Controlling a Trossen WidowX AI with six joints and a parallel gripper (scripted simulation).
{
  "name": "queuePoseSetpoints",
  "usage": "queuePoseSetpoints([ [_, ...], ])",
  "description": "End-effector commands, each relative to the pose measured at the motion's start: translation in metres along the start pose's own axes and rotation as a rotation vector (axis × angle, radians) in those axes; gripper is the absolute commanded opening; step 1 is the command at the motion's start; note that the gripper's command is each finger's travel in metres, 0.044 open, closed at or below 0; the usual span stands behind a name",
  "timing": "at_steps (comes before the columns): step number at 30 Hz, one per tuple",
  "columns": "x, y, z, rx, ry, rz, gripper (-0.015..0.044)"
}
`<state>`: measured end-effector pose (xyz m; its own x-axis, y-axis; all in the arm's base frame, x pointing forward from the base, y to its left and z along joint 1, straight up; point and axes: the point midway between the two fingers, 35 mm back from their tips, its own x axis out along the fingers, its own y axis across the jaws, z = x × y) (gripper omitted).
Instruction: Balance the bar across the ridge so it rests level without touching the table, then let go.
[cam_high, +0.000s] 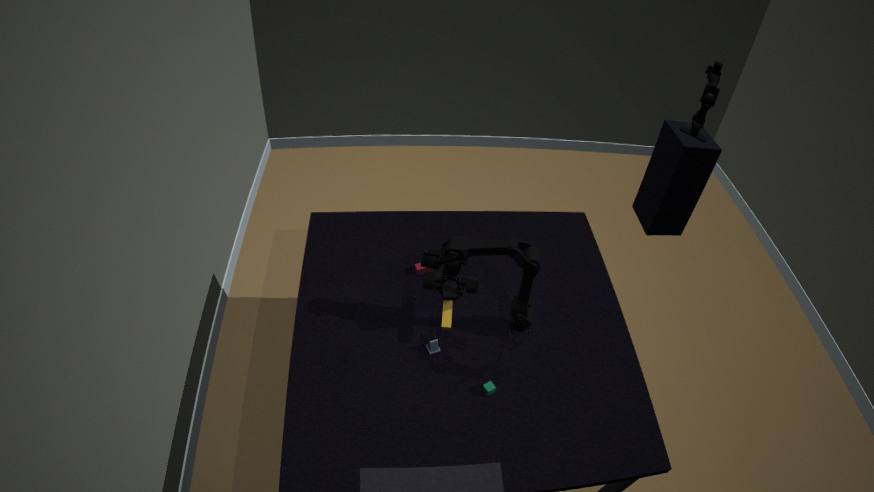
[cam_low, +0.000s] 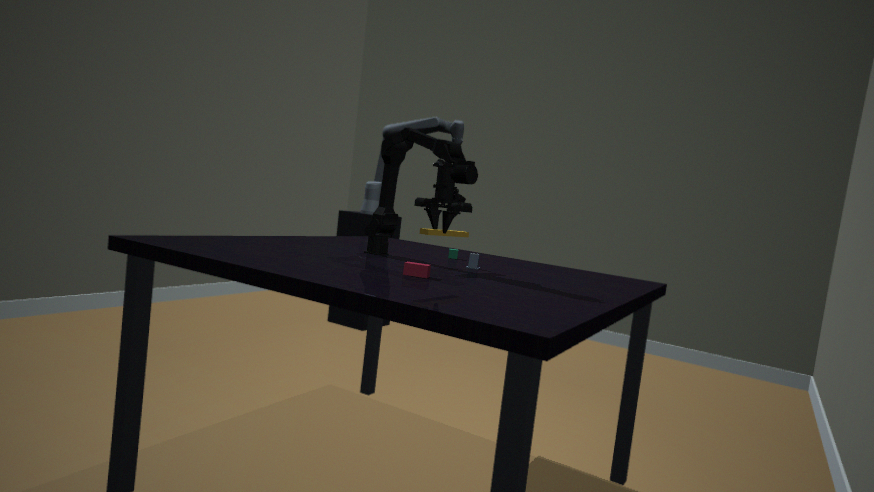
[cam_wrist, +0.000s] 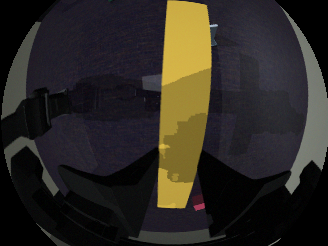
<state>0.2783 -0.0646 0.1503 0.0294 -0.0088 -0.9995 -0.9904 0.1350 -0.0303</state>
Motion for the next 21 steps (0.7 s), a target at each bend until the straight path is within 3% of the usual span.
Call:
queuePoseSetpoints([
  [1,0.000,-0.007,0.013,-0.056,-0.004,0.005,0.0000],
  [21,-0.001,-0.034,0.081,-0.309,-0.010,0.001,0.0000],
])
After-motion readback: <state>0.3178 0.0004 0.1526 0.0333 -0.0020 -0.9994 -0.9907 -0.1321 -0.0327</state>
